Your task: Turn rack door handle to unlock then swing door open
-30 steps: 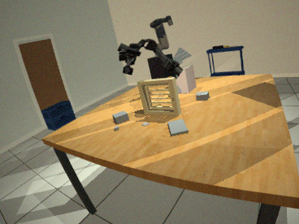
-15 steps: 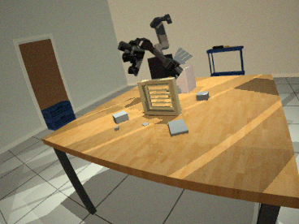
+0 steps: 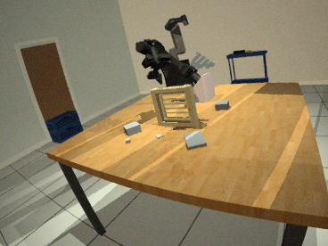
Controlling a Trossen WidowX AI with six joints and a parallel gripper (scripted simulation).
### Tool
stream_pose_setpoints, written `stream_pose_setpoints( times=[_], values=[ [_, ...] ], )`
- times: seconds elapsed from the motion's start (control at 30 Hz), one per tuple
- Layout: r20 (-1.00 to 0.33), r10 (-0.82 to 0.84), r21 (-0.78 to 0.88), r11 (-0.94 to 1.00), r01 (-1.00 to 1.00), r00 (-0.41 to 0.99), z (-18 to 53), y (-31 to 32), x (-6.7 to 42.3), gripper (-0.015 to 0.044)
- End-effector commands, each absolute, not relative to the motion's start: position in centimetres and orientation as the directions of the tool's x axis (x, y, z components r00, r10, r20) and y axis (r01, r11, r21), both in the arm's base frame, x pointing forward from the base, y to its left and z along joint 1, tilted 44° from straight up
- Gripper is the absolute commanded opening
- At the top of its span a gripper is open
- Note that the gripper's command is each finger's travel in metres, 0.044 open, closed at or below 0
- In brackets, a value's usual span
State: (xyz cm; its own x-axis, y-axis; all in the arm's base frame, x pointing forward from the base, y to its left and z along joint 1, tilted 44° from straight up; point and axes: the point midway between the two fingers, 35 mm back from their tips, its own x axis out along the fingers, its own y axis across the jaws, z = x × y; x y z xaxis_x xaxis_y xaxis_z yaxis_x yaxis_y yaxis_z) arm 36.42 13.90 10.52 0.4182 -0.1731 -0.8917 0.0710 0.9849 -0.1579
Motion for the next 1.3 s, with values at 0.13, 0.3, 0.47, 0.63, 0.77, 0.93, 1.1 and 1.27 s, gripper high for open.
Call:
stream_pose_setpoints(
  times=[0.13,0.3,0.47,0.63,0.77,0.93,1.1,1.27],
  values=[
    [-0.908,-0.27,-0.266,0.962,0.056,0.322,8.4,15.4,35.4,0.0285],
    [-0.902,-0.343,-0.347,0.937,0.033,0.261,7.0,16.3,34.5,0.0285],
    [-0.883,-0.42,-0.429,0.903,0.003,0.211,5.7,17.1,33.6,0.0285],
    [-0.85,-0.498,-0.51,0.859,-0.032,0.172,4.6,17.9,32.6,0.0285],
    [-0.815,-0.56,-0.573,0.817,-0.064,0.149,3.8,18.5,31.9,0.0285],
    [-0.761,-0.635,-0.648,0.754,-0.106,0.133,2.9,19.2,30.9,0.0285],
    [-0.73,-0.671,-0.683,0.719,-0.127,0.129,2.4,19.6,30.4,0.0285],
    [-0.73,-0.671,-0.683,0.719,-0.127,0.129,1.9,19.1,30.6,0.0285]
  ],
)
